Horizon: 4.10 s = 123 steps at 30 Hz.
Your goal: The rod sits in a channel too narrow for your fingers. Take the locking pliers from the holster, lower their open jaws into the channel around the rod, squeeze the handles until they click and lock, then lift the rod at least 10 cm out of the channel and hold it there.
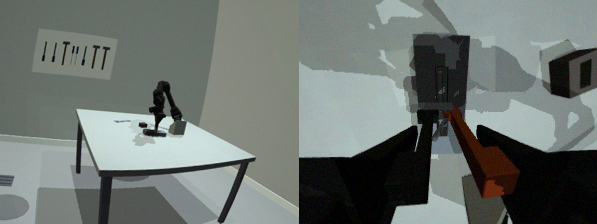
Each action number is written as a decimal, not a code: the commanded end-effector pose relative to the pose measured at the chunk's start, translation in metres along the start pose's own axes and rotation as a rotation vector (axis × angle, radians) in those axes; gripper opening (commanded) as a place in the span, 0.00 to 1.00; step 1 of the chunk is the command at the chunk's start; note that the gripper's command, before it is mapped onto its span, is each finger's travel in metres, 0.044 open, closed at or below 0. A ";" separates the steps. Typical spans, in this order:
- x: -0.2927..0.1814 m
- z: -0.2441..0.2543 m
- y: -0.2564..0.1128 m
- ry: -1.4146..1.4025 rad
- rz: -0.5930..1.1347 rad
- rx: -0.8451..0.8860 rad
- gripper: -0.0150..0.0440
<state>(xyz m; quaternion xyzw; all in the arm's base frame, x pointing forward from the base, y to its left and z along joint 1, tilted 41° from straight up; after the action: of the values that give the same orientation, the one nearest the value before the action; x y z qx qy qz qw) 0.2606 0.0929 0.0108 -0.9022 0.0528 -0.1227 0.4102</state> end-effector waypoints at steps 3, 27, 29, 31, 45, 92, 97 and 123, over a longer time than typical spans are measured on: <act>0.001 0.002 -0.001 0.002 -0.004 0.003 0.71; 0.001 0.005 -0.001 0.002 -0.004 0.004 0.65; 0.001 0.005 -0.001 0.002 -0.004 0.004 0.65; 0.001 0.005 -0.001 0.002 -0.004 0.004 0.64; 0.001 0.006 -0.001 0.002 -0.004 0.004 0.63; 0.001 0.011 -0.022 -0.001 -0.007 -0.012 0.43; 0.001 0.012 -0.026 -0.002 -0.007 -0.015 0.43; 0.002 0.016 -0.045 -0.004 -0.035 -0.026 0.43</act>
<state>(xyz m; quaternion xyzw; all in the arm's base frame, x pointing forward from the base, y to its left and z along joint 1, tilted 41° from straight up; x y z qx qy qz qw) 0.2636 0.1283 0.0310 -0.9099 0.0476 -0.1201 0.3943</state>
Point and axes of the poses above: the point midway between the two fingers, 35 mm back from their tips, its own y axis out along the fingers, its own z axis across the jaws, x = y × z, the point moved 2 cm from there along -y, back along the fingers, and after that the axes turned 6 degrees about y, right-handed, at the moved point
